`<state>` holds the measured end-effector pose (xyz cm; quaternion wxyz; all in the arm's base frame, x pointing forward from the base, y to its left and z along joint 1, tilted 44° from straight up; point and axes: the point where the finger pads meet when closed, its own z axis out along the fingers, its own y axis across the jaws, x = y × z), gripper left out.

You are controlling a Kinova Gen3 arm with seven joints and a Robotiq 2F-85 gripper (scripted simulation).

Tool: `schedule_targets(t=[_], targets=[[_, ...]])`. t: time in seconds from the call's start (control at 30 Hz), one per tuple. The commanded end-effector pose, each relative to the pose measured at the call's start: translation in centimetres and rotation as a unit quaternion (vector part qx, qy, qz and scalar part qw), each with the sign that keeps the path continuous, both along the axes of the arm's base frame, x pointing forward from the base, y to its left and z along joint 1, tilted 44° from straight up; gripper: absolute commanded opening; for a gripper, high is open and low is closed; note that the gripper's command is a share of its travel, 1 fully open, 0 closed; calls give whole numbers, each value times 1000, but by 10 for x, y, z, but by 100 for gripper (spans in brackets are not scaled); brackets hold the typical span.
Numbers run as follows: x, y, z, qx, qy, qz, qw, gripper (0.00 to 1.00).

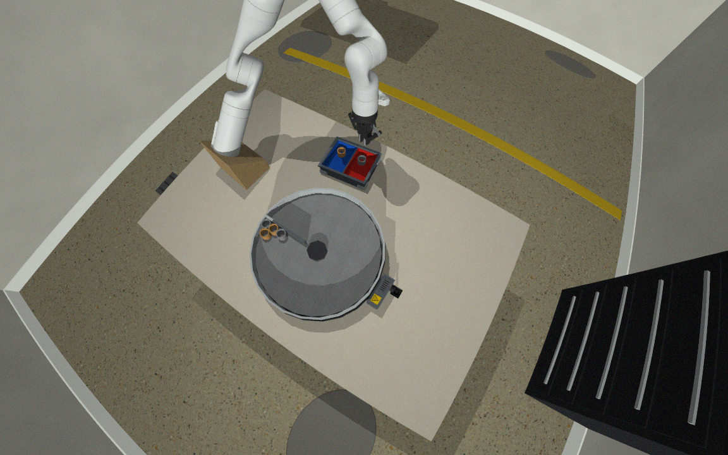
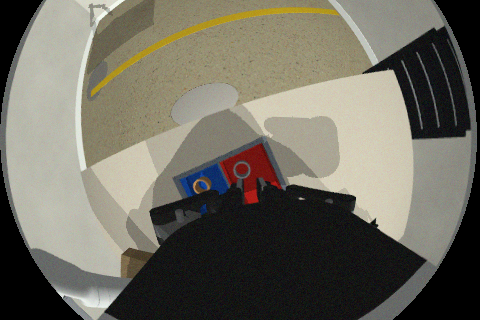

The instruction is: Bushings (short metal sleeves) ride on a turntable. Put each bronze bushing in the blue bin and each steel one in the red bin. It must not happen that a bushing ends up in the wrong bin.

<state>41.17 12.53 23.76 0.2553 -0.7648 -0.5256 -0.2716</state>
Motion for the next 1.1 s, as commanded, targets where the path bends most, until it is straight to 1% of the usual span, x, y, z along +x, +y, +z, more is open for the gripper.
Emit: schedule_targets(t=[0.0, 0.13, 0.3, 0.47, 0.57, 0.7, 0.77, 0.8, 0.9, 1.07], targets=[[-2, -8, -8, 0, 0, -1, 1000, 14], [-9, -41, -41, 0, 0, -1, 1000, 14], [-9, -41, -41, 0, 0, -1, 1000, 14], [-19, -81, -81, 0, -1, -1, 1000, 14], [-19, -81, -81, 0, -1, -1, 1000, 14], [-26, -113, -114, 0, -1, -1, 1000, 14], [-26, -113, -114, 0, -1, -1, 1000, 14], [-28, -121, -122, 0, -1, -1, 1000, 14], [-28, -121, -122, 0, -1, -1, 1000, 14], [-37, -161, -163, 0, -1, -1, 1000, 14]])
